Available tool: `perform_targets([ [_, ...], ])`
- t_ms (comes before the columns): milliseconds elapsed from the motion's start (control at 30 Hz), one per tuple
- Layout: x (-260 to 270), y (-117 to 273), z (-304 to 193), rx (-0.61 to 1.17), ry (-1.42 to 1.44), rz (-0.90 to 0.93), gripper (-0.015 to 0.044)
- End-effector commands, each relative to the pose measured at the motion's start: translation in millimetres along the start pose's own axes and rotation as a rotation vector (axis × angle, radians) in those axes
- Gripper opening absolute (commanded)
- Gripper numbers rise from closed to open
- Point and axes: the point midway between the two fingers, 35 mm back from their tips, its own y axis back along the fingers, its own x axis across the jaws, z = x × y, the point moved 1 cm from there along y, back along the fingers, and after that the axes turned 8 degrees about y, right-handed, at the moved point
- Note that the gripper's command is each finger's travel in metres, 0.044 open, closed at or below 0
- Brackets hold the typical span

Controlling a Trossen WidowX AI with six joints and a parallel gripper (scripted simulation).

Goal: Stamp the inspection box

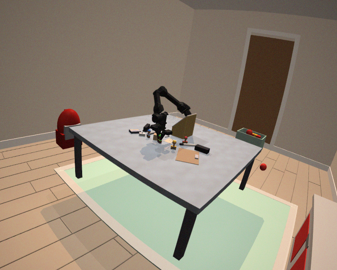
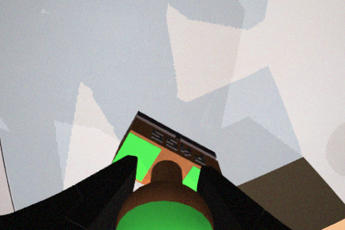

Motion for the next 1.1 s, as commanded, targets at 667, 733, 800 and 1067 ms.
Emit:
perform_targets([
  [667,0.5,12.4,1.8,-0.002,-0.005,0.000,0.0000],
  [733,0.6,13.4,1.9,-0.002,-0.005,0.000,0.0000],
  [800,0.6,14.3,2.0,-0.002,-0.005,0.000,0.0000],
  [1067,0.8,18.2,2.2,-0.002,-0.005,0.000,0.0000],
])
